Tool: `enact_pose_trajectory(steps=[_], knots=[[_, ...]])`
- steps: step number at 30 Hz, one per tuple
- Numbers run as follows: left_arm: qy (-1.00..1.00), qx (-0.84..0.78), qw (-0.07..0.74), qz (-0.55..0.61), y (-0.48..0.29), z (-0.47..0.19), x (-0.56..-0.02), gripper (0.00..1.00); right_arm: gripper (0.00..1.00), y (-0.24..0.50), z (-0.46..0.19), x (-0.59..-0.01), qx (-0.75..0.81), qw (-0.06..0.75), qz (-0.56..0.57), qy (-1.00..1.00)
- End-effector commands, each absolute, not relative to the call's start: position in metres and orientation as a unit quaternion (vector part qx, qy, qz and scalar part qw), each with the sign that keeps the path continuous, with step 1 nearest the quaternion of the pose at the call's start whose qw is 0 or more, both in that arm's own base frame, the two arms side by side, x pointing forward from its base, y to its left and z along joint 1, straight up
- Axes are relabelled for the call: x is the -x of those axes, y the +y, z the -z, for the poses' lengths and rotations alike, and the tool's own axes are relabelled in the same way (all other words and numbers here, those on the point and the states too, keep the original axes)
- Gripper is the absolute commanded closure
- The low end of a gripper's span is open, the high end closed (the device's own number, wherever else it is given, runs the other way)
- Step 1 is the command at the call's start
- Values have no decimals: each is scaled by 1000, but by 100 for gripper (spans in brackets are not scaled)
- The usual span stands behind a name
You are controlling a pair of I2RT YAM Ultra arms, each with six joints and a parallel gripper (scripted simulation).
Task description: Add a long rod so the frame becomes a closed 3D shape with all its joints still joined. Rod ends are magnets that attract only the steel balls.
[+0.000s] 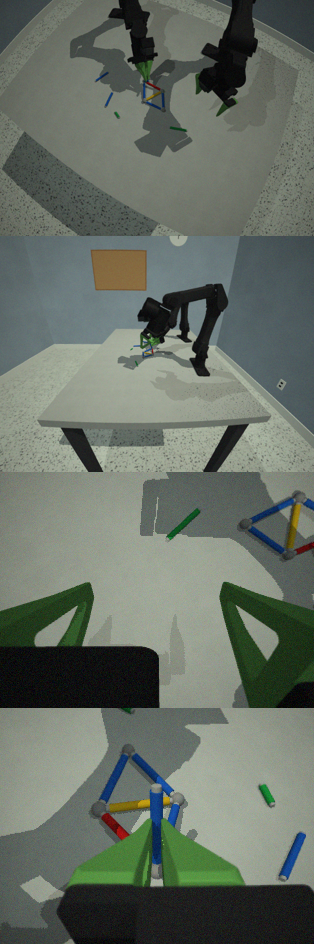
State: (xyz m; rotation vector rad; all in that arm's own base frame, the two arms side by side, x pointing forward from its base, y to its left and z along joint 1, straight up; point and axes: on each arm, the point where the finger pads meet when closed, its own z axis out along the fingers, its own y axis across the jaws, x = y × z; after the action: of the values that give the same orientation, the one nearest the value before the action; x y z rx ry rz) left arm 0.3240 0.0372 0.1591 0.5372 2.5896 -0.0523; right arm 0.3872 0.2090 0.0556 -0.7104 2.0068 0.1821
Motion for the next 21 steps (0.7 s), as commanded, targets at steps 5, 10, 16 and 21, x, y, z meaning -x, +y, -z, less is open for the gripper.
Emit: enact_pose_trajectory(steps=[5, 10, 16, 21], knots=[[859, -409, 288, 107, -51, -136, -358, 0, 100, 206, -55, -388, 289, 484, -74, 823], [814, -484, 284, 147, -95, -117, -357, 0, 100, 206, -55, -388, 289, 484, -74, 823], [814, -492, 266, 158, -104, -107, -351, 0, 100, 206, -55, -388, 289, 484, -74, 823], [814, -490, 269, 156, -102, -110, -351, 0, 100, 206, -55, -388, 289, 484, -74, 823]])
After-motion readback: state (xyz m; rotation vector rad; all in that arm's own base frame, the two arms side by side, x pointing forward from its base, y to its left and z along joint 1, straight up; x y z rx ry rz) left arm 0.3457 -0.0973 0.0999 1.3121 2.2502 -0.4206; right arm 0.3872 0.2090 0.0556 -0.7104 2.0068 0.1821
